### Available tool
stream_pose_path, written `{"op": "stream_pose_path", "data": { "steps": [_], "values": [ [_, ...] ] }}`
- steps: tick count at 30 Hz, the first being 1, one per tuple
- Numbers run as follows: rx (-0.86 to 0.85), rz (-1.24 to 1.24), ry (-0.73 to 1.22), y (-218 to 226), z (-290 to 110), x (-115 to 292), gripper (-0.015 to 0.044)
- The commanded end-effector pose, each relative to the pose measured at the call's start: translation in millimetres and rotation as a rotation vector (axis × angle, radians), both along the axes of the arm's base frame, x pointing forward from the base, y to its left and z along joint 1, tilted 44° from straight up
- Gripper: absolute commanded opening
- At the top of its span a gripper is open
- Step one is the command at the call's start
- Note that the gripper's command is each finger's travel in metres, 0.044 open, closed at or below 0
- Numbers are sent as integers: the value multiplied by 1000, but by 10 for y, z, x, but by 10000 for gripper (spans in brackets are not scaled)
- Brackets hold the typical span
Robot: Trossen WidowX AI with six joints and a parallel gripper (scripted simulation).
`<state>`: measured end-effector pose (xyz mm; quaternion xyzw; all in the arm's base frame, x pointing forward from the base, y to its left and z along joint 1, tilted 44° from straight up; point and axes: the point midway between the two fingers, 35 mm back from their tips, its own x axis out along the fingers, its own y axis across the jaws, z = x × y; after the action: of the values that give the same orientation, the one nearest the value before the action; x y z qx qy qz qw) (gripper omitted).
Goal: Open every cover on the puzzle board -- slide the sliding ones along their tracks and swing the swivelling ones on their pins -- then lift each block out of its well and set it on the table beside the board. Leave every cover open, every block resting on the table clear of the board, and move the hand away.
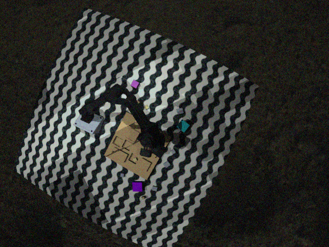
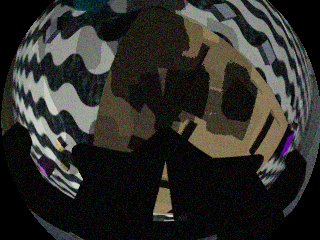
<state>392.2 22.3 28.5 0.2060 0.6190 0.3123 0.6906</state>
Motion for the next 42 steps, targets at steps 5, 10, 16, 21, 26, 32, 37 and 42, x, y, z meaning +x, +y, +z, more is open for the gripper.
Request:
{"op": "stream_pose_path", "data": {
  "steps": [5,10,16,21,26,32,37,42],
  "values": [
    [4,2,13,74,3,-82,0],
    [4,2,13,99,24,-118,0],
    [4,2,13,128,49,-161,0],
    [5,2,13,153,71,-196,0],
    [5,2,14,178,93,-231,0],
    [5,2,14,208,119,-272,0],
    [5,2,14,233,141,-297,0],
    [5,2,14,249,156,-314,0]
  ]
}}
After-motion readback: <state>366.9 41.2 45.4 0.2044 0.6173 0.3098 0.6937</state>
